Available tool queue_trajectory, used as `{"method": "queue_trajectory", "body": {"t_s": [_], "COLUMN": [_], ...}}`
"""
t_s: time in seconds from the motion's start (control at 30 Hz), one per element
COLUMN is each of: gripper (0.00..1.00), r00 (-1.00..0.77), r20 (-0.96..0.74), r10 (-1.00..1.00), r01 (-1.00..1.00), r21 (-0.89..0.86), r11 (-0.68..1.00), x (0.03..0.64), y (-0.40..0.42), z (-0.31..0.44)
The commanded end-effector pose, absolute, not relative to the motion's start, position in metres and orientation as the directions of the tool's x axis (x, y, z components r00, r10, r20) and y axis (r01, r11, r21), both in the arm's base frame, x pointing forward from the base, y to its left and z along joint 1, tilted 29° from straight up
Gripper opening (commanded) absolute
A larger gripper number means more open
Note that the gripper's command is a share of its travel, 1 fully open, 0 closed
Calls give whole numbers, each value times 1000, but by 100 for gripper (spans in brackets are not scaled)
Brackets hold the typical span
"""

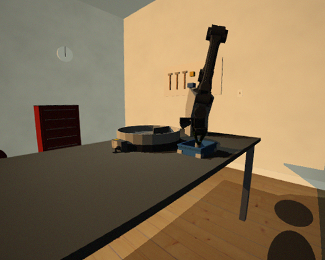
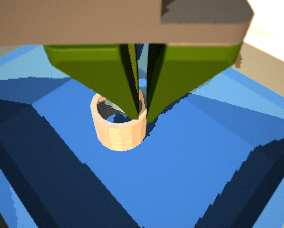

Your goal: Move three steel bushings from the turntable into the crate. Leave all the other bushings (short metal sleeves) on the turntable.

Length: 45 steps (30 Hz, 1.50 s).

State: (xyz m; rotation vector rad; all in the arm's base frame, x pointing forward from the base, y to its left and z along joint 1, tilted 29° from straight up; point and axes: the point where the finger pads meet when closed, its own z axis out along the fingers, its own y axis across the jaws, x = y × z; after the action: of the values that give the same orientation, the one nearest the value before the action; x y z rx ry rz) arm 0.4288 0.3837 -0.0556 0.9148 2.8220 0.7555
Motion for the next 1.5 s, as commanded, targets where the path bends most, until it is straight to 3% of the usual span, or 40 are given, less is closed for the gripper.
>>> {"method": "queue_trajectory", "body": {"t_s": [0.0,1.47], "gripper": [0,0], "r00": [-816,-816], "r20": [69,68], "r10": [574,575], "r01": [527,528], "r21": [496,495], "r11": [690,690], "x": [437,439], "y": [395,396], "z": [-56,-60]}}
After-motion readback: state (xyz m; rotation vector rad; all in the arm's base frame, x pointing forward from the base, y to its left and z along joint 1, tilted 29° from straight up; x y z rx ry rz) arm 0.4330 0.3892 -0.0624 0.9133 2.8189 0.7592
